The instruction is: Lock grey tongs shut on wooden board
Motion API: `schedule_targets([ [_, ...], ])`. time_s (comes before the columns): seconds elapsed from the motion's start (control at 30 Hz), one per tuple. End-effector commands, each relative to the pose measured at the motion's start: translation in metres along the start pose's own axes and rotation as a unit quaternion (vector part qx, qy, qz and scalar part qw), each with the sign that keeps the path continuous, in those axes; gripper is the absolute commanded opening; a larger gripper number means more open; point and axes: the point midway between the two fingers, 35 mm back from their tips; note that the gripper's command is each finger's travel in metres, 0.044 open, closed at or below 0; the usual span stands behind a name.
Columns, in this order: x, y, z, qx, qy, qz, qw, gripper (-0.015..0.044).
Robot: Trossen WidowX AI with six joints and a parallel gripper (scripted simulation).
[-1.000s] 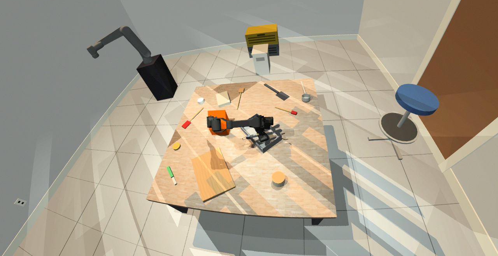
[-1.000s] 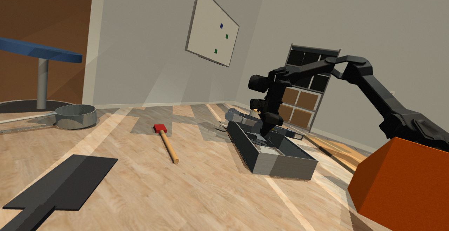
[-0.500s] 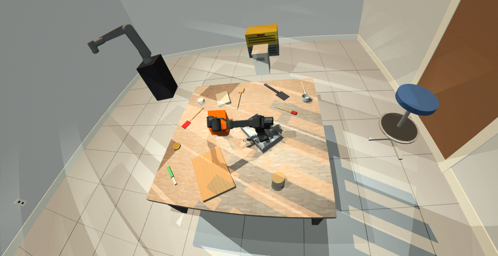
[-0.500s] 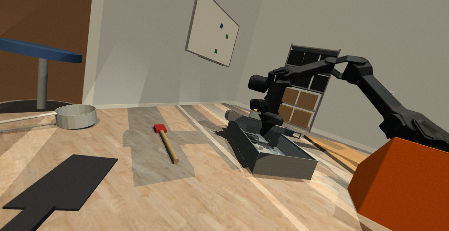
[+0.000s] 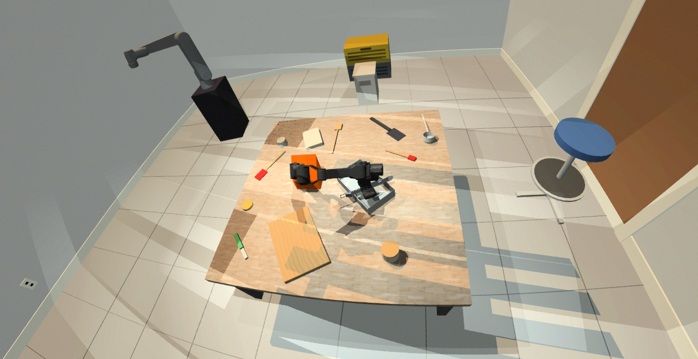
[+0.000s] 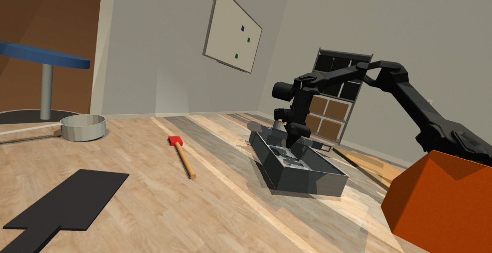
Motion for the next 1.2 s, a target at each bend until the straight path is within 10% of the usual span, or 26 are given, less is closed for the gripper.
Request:
schedule_targets([
  [0.0, -0.006, 0.025, 0.0, 0.0, 0.0, -0.004, 1.0, -0.015],
  [0.27, -0.002, 0.122, 0.002, 0.001, 0.004, -0.001, 1.0, -0.015],
  [1.17, 0.038, 0.119, -0.057, -0.006, -0.119, 0.003, 0.993, -0.015],
])
Point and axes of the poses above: the point midway between the two fingers, 35 mm back from their tips, its own y axis back along the fingers, its own z axis across the jaws, x = y × z, and after that the axes turned 11 degrees about -y, right-handed
